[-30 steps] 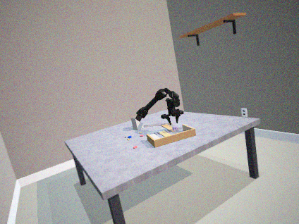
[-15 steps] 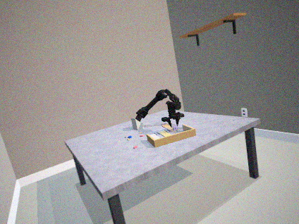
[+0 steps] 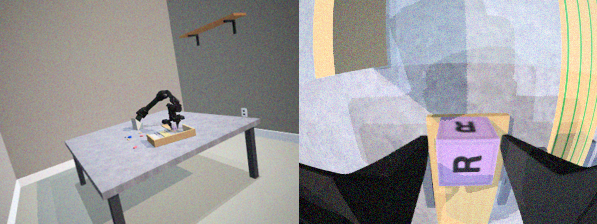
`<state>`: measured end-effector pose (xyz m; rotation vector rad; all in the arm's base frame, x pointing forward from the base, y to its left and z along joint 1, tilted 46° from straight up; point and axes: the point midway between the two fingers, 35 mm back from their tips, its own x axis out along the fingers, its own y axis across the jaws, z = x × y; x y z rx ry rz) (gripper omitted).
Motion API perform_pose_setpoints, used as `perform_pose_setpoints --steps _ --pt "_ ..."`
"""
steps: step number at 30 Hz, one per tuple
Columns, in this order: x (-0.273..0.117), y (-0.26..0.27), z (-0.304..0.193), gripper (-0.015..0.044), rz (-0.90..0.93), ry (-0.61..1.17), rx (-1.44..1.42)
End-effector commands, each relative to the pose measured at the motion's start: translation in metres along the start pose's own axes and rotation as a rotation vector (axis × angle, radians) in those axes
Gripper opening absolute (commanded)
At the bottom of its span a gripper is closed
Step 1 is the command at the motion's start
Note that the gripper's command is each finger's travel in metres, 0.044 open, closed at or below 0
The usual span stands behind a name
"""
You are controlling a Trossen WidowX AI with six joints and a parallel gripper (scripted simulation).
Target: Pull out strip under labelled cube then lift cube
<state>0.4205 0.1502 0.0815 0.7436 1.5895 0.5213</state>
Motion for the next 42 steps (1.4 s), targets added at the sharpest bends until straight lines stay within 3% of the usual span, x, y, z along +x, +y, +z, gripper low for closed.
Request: perform_pose_setpoints --steps 1,9,13,27,42 --pt "0.0 0.0 0.0 0.0171 0.0 -0.001 0.0" --pt "0.0 0.0 0.0 0.0098 0.0 -0.001 0.0" --pt "-0.003 -0.001 -0.002 0.0 0.0 -0.001 0.0" --pt "-0.041 -0.031 -0.048 0.0 0.001 0.003 0.007" --pt "-0.045 -0.053 -0.083 0.0 -0.001 0.004 0.009"
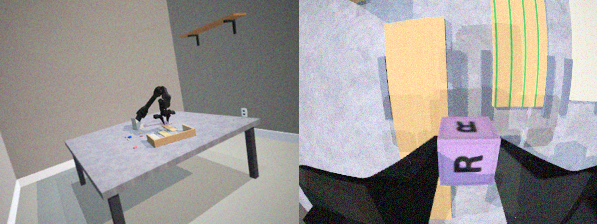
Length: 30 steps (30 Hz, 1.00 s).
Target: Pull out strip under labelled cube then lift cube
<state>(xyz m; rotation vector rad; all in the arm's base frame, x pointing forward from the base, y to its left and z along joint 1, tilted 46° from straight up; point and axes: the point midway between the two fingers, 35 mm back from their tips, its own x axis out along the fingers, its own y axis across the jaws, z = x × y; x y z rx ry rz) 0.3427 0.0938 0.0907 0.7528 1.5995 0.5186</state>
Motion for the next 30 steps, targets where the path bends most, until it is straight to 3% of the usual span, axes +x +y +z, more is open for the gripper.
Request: perform_pose_setpoints --steps 1,16,23,30 --pt "-0.001 -0.01 -0.012 0.0 -0.004 -0.004 -0.001" --pt "0.001 -0.034 -0.053 0.0 -0.004 -0.002 0.0" --pt "-0.031 -0.034 -0.053 0.0 -0.005 -0.002 0.001" --pt "-0.035 -0.034 -0.054 0.0 -0.005 -0.002 0.001"
